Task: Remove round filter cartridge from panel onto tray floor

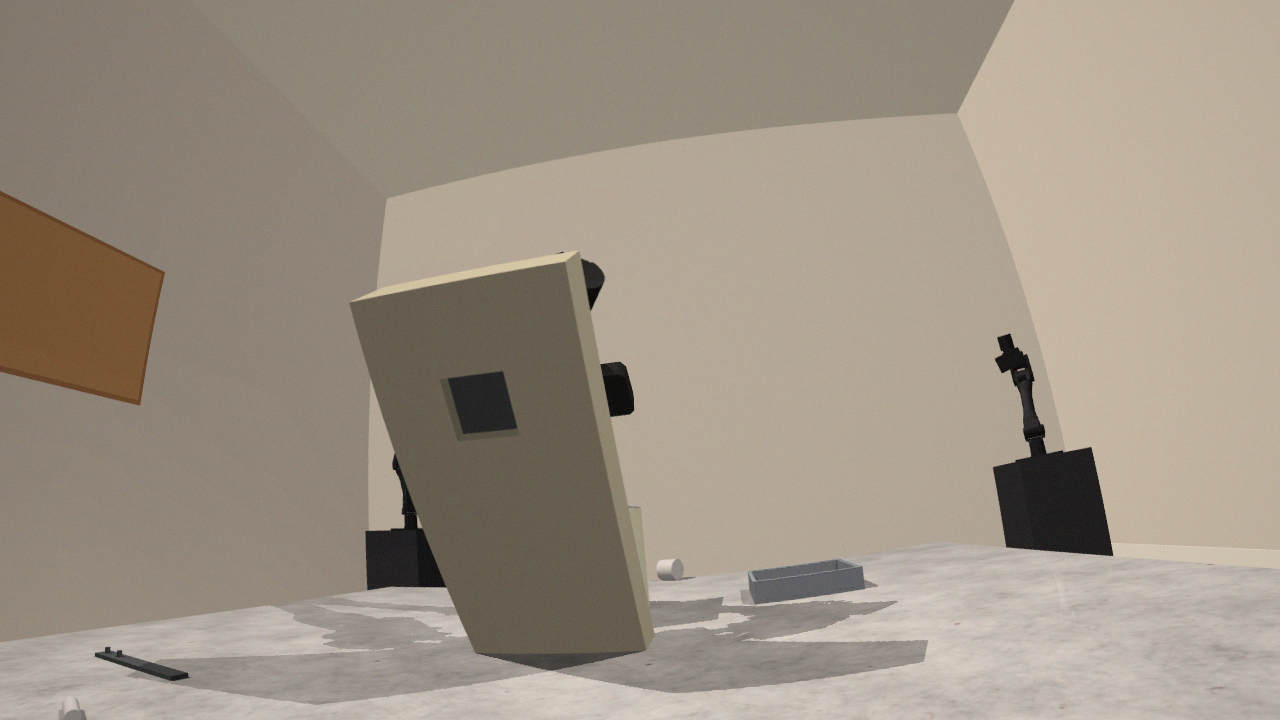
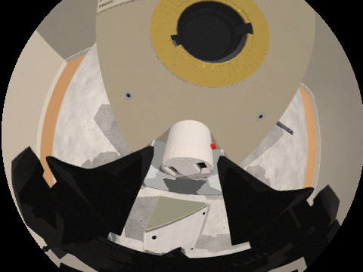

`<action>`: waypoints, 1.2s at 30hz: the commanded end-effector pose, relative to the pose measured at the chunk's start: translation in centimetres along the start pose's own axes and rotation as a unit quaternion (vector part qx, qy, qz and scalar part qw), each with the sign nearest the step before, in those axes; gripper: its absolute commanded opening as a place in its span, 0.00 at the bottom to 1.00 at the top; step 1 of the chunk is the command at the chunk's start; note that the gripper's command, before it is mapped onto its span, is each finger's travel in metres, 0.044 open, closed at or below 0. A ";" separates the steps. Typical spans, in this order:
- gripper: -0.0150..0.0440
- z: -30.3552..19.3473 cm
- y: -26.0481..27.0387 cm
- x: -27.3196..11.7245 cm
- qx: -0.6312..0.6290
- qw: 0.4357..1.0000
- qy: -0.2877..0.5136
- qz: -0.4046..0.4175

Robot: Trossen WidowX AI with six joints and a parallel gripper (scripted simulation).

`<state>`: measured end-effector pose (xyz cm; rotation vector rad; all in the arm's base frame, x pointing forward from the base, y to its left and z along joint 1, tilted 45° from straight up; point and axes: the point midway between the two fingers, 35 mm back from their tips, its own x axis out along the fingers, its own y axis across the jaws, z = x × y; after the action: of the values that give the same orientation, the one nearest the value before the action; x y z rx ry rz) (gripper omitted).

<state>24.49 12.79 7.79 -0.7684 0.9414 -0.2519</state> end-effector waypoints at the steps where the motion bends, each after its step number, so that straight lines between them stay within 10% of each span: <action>1: 0.77 -0.3 -0.1 0.5 -0.004 1.000 0.002 -0.004; 15: 0.57 0.0 0.0 0.2 0.000 1.000 0.000 -0.001; 22: 0.26 0.8 0.0 -0.2 0.000 1.000 0.000 -0.001; 36: 0.25 2.6 0.3 -4.5 -0.001 1.000 0.001 0.003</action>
<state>24.61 15.32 10.33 -0.7744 0.9496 -0.2548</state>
